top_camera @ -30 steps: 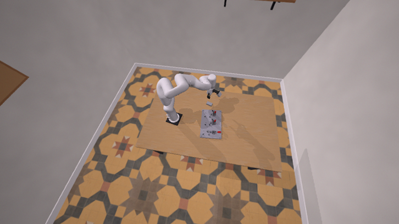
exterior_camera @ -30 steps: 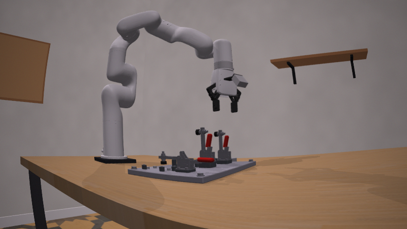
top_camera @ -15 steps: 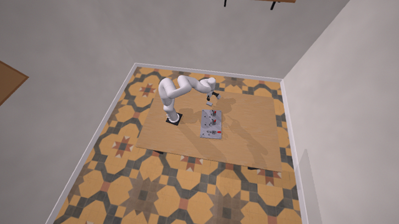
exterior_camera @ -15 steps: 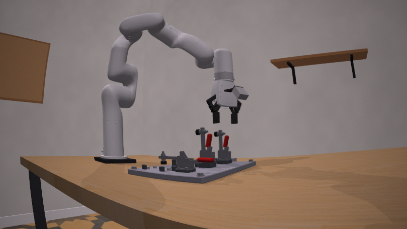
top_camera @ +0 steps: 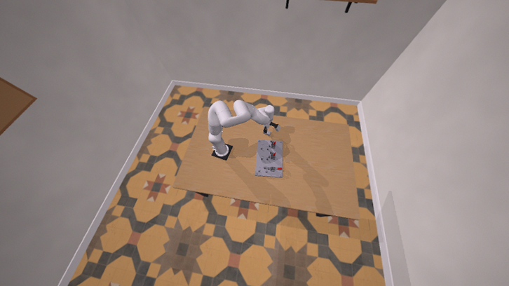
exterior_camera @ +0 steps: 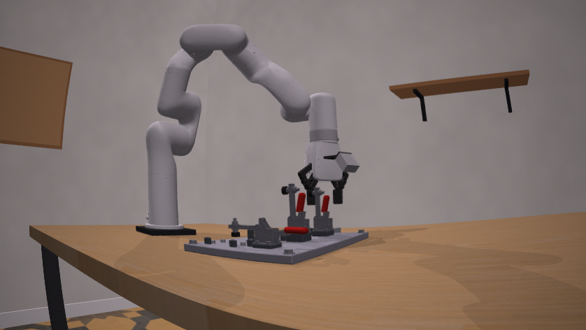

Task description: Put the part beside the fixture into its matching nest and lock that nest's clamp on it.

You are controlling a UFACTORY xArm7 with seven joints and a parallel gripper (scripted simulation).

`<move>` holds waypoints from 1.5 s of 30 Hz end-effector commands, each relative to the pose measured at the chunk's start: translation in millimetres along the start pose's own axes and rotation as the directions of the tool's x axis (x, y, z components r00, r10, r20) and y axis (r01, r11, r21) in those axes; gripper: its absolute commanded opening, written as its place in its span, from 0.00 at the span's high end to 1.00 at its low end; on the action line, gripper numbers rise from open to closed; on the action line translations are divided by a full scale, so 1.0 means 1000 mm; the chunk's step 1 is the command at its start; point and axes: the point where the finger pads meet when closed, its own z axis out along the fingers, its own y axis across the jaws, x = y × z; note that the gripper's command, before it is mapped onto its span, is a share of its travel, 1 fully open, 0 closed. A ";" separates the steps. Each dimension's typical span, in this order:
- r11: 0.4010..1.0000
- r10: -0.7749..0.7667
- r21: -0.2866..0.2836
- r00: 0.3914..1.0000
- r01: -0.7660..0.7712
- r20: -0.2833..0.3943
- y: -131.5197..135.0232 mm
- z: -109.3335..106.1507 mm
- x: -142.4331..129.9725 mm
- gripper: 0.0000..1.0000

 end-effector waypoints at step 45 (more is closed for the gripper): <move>1.000 0.001 0.004 1.000 -0.001 -0.007 -0.002 0.045 0.003 0.00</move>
